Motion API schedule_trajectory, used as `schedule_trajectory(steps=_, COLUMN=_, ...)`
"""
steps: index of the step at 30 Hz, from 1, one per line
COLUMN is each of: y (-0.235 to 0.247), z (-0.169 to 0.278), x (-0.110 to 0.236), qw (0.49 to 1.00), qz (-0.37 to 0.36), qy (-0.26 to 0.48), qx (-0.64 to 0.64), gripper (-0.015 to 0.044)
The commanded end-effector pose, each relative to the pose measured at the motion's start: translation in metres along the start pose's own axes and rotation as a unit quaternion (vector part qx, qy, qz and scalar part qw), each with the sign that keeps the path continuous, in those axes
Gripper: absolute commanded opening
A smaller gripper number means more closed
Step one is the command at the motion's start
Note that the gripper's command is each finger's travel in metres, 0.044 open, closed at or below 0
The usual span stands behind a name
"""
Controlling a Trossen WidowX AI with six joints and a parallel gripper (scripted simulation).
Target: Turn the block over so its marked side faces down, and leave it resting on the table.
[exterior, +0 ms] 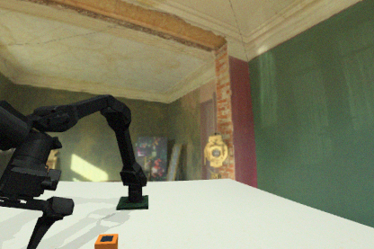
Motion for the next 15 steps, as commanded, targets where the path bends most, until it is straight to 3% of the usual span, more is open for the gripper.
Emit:
schedule_trajectory(steps=1, y=0.054, z=-0.028, x=0.028, qw=0.986, qz=-0.058, qy=0.069, qx=-0.137, gripper=0.044)
schedule_trajectory(steps=12, y=0.132, z=-0.05, x=0.078, qw=0.925, qz=-0.079, qy=0.209, qx=-0.309, gripper=0.044)
schedule_trajectory(steps=15, y=0.137, z=-0.05, x=0.081, qw=0.92, qz=-0.077, qy=0.218, qx=-0.318, gripper=0.044)
Point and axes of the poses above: the point midway between the two fingers, 35 mm back from their tips, its own x axis back along the fingers, its own y axis across the jaws, z = x × y, the point moved 8 cm from there along x, back along the fingers, and after that the axes turned 2 degrees about -x, right-handed, at the moved point
